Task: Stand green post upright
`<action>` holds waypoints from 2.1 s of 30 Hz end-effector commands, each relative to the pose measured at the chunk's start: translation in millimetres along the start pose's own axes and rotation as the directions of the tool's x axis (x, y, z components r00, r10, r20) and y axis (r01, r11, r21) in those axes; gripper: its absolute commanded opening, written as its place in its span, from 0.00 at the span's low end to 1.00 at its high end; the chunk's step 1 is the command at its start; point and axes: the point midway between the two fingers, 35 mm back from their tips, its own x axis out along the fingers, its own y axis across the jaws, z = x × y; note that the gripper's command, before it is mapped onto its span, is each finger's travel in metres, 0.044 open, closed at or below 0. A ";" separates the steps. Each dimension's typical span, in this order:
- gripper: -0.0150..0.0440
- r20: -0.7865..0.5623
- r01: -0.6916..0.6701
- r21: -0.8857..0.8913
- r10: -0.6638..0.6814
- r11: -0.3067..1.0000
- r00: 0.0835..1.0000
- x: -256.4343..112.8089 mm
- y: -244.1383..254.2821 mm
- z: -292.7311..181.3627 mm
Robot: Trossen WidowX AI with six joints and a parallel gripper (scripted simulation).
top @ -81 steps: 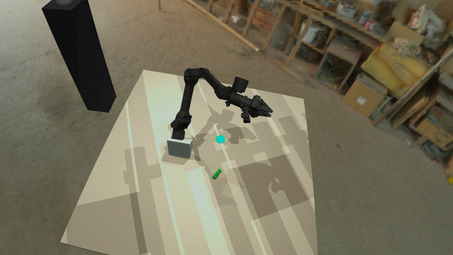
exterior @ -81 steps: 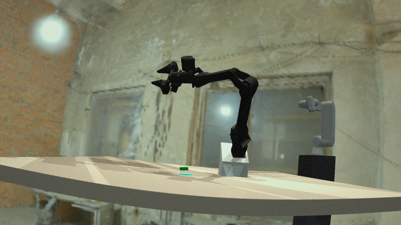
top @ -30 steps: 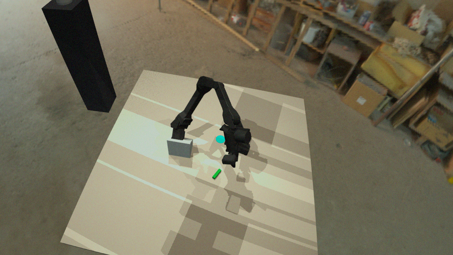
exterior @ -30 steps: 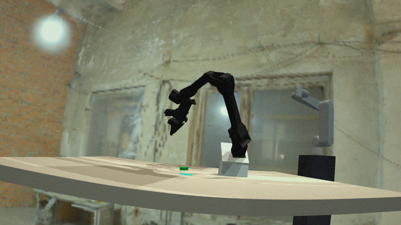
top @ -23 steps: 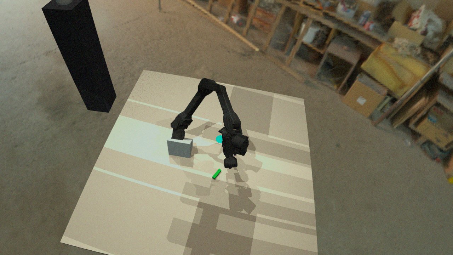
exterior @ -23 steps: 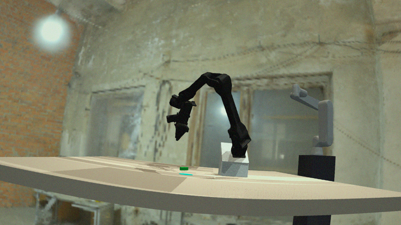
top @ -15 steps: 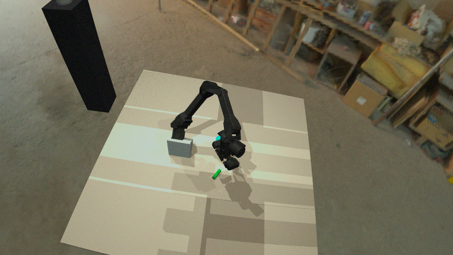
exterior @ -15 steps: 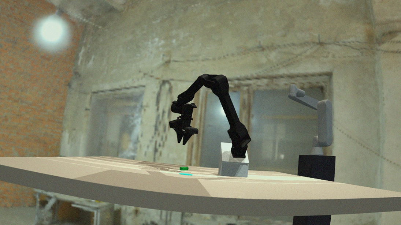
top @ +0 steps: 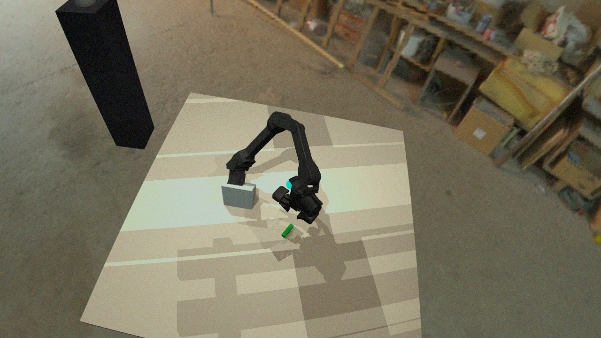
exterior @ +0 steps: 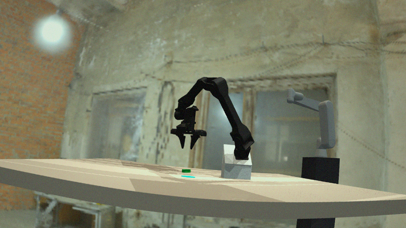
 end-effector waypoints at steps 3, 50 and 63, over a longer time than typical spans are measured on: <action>0.65 0.003 0.005 -0.014 -0.005 1.000 1.000 51.1 -7.4 1.6; 0.29 0.003 0.004 -0.014 -0.004 1.000 1.000 43.3 -7.2 1.5; 0.29 0.005 0.002 -0.014 -0.002 1.000 1.000 2.1 -2.0 1.1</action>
